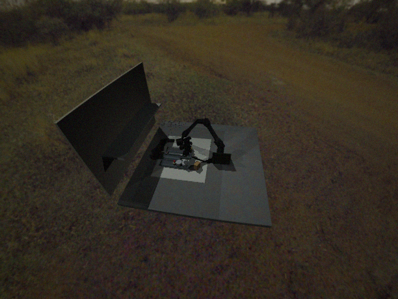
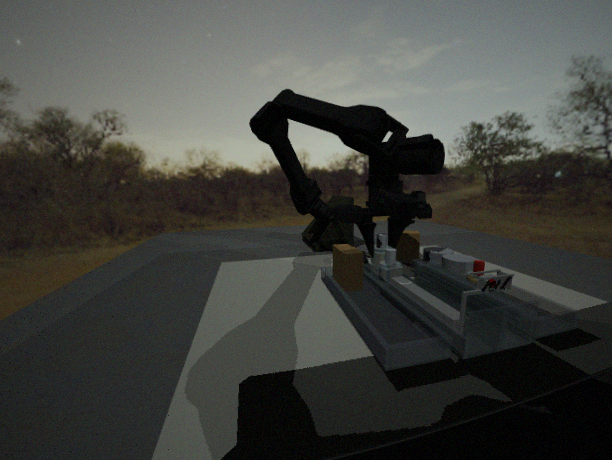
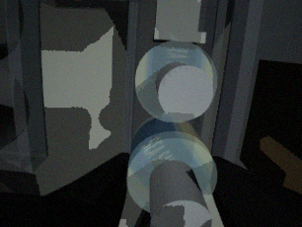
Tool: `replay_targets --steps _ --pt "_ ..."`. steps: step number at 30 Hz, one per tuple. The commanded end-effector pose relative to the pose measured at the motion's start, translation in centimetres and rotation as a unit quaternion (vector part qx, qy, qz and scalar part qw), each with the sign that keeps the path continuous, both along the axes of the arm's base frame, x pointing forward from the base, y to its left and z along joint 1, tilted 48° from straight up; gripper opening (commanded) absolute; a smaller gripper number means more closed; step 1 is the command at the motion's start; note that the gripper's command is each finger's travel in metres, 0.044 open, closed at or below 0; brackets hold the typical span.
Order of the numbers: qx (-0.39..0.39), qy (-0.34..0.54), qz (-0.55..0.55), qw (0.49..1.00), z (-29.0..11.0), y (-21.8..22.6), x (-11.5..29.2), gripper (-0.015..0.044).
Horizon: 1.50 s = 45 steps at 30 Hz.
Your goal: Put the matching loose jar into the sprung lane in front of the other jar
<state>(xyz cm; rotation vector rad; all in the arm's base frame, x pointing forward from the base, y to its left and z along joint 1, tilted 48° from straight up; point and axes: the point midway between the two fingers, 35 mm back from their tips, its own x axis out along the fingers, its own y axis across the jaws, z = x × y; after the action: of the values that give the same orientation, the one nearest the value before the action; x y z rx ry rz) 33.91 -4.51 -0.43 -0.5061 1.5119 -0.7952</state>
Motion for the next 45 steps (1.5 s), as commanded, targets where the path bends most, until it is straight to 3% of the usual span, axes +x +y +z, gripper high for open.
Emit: replay_targets --steps 1,45 --pt "-0.005 -0.012 0.004 1.000 0.3 -0.1 0.8 0.0000" --pt "-0.005 -0.012 0.004 1.000 -0.6 -1.2 0.6 0.0000"
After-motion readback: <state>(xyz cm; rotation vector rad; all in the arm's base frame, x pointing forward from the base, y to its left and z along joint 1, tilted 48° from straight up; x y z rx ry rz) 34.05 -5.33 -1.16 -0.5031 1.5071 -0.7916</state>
